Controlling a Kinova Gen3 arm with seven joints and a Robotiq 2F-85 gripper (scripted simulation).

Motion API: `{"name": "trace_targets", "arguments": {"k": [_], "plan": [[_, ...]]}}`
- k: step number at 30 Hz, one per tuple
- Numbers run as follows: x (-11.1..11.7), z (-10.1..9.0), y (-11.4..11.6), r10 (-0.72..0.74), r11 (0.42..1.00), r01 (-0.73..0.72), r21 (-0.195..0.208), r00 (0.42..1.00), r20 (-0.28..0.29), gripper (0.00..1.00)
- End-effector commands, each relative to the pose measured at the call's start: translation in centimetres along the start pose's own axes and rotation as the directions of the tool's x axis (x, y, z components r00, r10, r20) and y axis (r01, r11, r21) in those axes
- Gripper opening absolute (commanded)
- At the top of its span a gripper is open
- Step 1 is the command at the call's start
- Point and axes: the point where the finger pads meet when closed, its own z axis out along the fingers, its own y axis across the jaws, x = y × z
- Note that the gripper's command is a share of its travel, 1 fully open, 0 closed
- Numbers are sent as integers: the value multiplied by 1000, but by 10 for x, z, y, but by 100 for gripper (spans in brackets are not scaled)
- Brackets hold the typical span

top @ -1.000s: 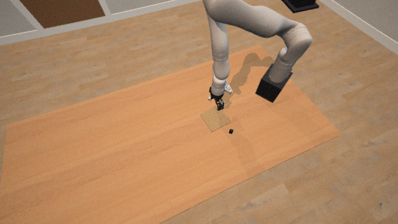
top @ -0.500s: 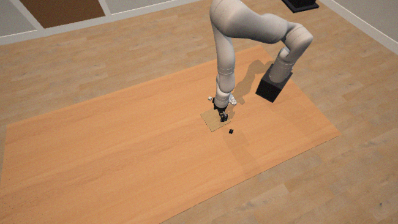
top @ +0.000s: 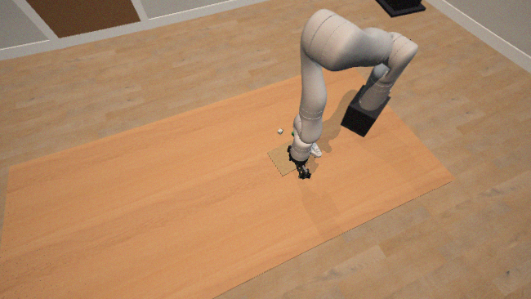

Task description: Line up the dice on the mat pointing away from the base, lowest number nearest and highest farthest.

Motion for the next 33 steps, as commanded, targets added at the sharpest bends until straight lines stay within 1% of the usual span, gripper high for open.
{"name": "trace_targets", "arguments": {"k": [1, 6, 13, 33], "plan": [[-2, -1, 16, -14, 1000, 14, -5, 1000, 4, 100], [-4, -1, 31, -14, 1000, 14, -5, 1000, 3, 100], [-6, -1, 42, -15, 1000, 15, -7, 1000, 4, 100], [-6, -1, 41, -12, 1000, 12, -7, 1000, 4, 100]]}}
